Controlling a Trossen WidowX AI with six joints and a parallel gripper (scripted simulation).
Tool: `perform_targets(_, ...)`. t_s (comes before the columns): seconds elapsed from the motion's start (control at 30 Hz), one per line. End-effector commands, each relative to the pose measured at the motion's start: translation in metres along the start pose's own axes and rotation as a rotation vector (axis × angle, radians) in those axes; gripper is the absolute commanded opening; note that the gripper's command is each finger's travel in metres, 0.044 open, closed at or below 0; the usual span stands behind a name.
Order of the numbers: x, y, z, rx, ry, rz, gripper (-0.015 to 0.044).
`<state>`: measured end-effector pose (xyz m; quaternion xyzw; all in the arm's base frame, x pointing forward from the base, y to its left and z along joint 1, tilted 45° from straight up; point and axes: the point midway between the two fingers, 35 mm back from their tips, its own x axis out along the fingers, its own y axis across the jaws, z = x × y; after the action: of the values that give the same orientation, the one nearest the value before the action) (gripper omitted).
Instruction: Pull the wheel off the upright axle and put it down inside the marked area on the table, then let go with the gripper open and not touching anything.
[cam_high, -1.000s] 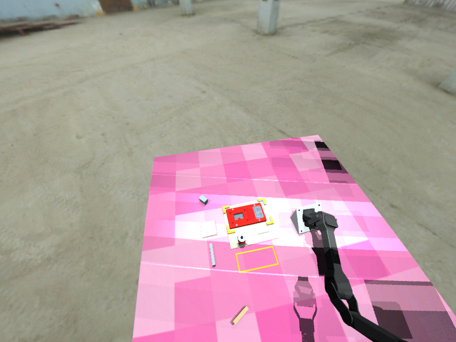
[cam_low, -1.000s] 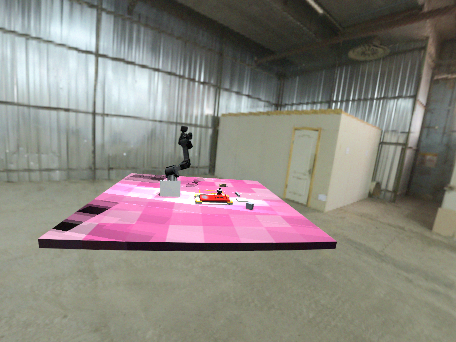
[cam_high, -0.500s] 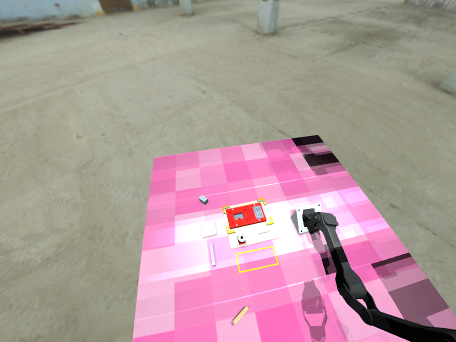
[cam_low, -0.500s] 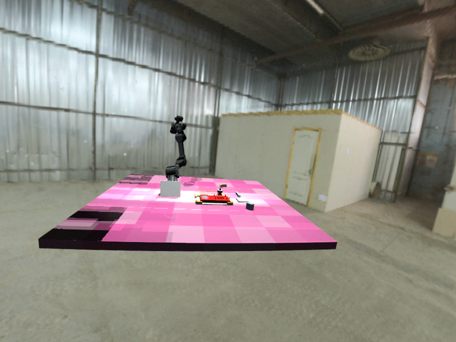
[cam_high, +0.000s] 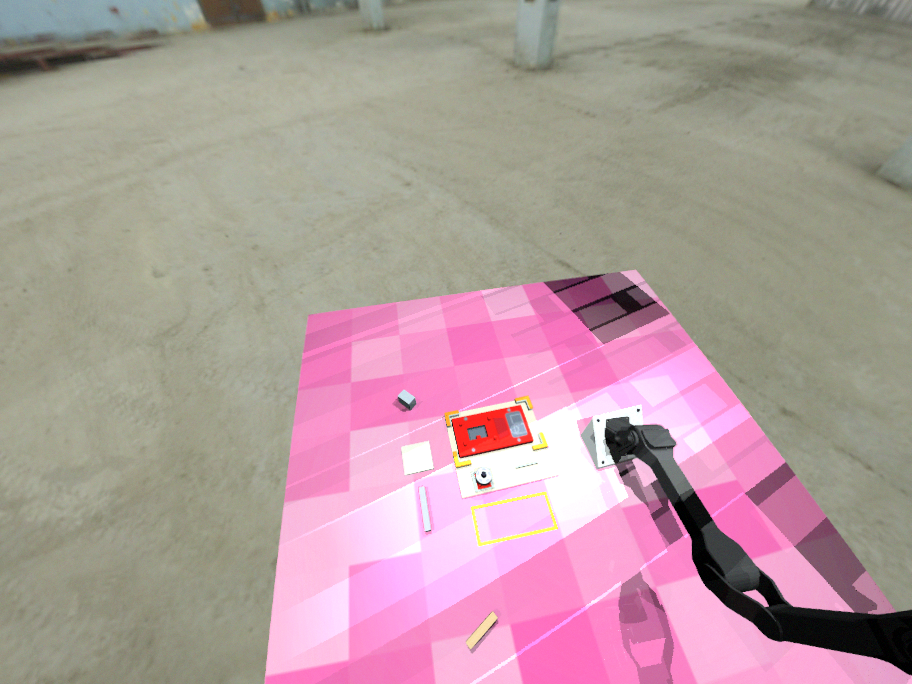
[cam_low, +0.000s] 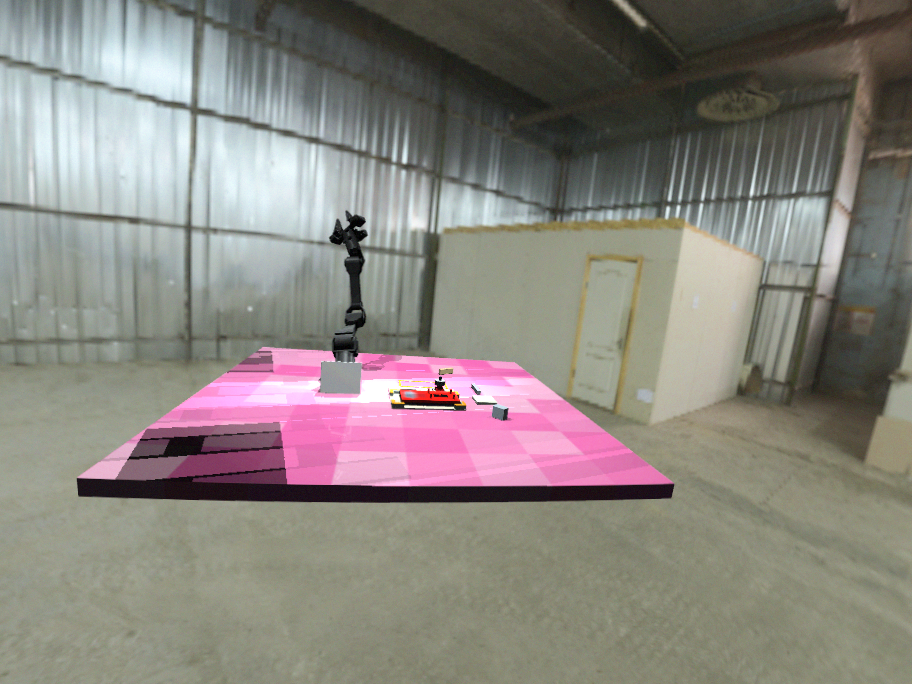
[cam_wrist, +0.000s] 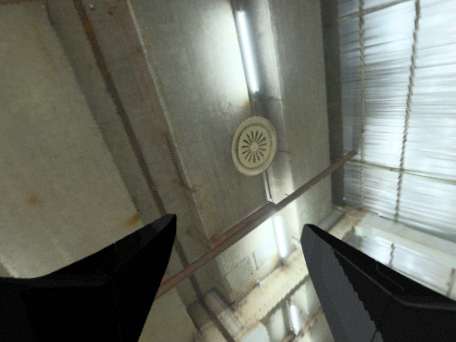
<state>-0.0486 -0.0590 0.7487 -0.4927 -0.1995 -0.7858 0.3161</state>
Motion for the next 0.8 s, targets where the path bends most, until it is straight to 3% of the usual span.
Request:
perform_targets(0.0,0.004,0.045,-0.033,0.08,0.074,0.136,0.03)
perform_targets(0.77,-0.029,0.184,-0.099,0.374,0.317,0.511,0.03)
